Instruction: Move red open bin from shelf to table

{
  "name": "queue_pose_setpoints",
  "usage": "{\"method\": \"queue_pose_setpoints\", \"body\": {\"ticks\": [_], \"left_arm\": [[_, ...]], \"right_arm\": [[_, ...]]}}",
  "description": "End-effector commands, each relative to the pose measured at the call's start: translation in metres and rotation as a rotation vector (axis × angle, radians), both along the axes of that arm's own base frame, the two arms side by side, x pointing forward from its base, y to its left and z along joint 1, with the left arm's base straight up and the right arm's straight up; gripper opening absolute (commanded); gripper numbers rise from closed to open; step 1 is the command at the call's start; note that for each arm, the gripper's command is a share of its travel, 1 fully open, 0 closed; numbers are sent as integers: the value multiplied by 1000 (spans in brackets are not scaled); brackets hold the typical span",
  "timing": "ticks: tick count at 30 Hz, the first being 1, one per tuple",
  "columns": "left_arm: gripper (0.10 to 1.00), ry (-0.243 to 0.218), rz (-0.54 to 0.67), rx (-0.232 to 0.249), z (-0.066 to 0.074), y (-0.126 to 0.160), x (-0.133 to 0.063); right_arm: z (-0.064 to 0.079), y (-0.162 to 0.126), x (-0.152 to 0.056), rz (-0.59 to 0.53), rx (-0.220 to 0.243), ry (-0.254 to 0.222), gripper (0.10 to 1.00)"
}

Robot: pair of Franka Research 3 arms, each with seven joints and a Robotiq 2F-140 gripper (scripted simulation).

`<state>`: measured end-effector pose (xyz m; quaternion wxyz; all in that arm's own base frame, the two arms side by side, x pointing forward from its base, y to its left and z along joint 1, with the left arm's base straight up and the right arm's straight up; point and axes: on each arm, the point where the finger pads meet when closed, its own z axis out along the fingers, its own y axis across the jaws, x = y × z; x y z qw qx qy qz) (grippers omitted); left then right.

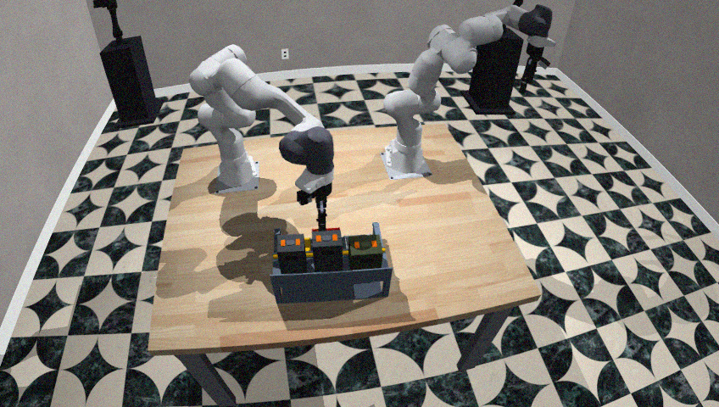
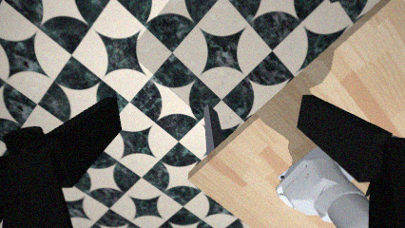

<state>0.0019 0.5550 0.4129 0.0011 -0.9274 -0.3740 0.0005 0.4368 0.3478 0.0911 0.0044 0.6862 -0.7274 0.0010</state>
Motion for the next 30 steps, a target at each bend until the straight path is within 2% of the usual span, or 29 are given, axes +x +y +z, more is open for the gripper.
{"method": "queue_pose_setpoints", "body": {"ticks": [1, 11, 26, 30], "left_arm": [[1000, 0, 0, 0, 0, 0, 0], [1000, 0, 0, 0, 0, 0, 0], [1000, 0, 0, 0, 0, 0, 0], [1000, 0, 0, 0, 0, 0, 0]], "right_arm": [[2, 3, -4, -3, 8, -5, 99], [2, 4, -23, -3, 8, -5, 99], [2, 7, -70, -3, 8, -5, 99], [2, 7, -76, -3, 8, -5, 99]]}}
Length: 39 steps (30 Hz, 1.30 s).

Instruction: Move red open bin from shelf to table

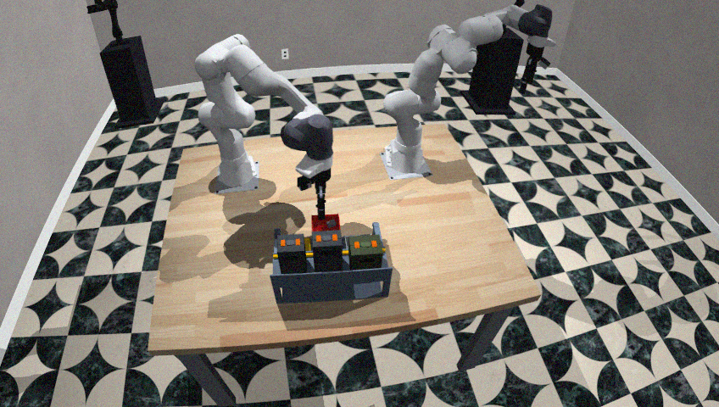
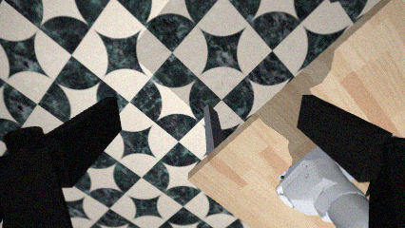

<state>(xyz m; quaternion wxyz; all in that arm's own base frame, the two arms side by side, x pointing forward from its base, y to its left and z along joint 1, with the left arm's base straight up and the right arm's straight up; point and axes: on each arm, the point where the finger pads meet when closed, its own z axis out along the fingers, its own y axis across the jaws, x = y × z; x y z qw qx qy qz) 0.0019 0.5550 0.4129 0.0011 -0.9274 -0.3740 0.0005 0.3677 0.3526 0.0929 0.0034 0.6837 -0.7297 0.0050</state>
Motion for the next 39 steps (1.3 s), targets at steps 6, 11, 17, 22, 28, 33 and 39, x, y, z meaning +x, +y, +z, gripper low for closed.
{"method": "queue_pose_setpoints", "body": {"ticks": [6, 11, 17, 22, 28, 33, 39], "left_arm": [[1000, 0, 0, 0, 0, 0, 0], [1000, 0, 0, 0, 0, 0, 0], [1000, 0, 0, 0, 0, 0, 0], [1000, 0, 0, 0, 0, 0, 0], [1000, 0, 0, 0, 0, 0, 0], [1000, 0, 0, 0, 0, 0, 0], [1000, 0, 0, 0, 0, 0, 0]], "right_arm": [[1, 4, -25, 4, 12, 2, 99], [1, 5, -38, 4, 12, 2, 99], [1, 5, -46, 4, 12, 2, 99], [1, 6, -55, 4, 12, 2, 99], [1, 6, -63, 4, 12, 2, 99], [1, 6, -65, 4, 12, 2, 99], [1, 6, -67, 4, 12, 2, 99]]}}
